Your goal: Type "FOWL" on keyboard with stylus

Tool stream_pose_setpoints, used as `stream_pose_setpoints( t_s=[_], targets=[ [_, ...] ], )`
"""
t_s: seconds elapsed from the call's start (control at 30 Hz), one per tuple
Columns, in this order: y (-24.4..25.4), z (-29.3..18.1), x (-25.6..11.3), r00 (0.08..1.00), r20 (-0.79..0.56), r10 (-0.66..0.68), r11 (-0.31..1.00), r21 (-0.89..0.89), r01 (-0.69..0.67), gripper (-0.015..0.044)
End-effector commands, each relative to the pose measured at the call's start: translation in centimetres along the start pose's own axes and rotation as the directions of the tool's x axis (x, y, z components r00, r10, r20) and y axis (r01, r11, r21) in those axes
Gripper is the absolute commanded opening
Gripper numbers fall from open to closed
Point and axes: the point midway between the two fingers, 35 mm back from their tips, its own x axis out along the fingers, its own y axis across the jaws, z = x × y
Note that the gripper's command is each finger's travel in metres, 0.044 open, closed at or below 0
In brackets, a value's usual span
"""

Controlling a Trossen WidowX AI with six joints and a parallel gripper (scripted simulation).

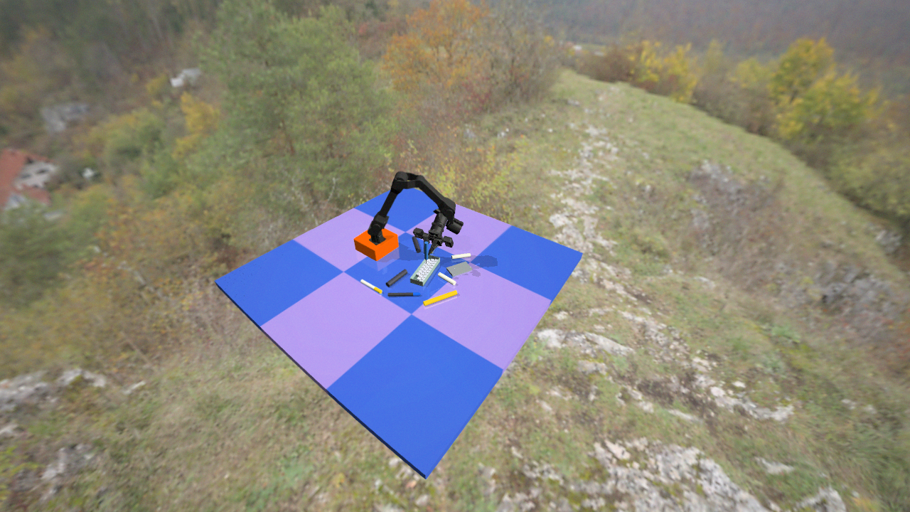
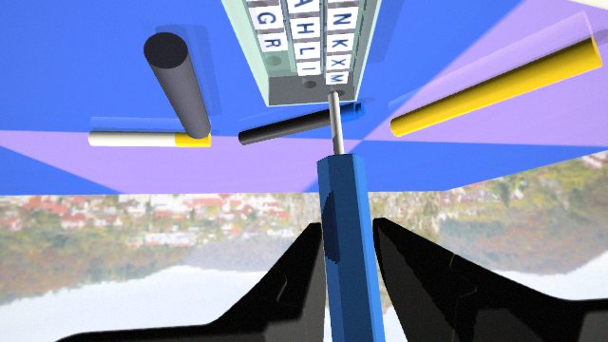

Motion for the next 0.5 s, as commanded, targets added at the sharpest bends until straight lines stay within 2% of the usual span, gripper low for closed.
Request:
stream_pose_setpoints(
  t_s=[0.0, 0.47],
  targets=[
    [-0.5, -0.1, -0.4, 0.999, -0.024, -0.026, 0.999, 0.024, 0.026, 0.0000],
    [-0.4, 2.8, 1.4, 0.999, -0.024, -0.026, 0.999, 0.024, 0.026, 0.0000]
  ],
)
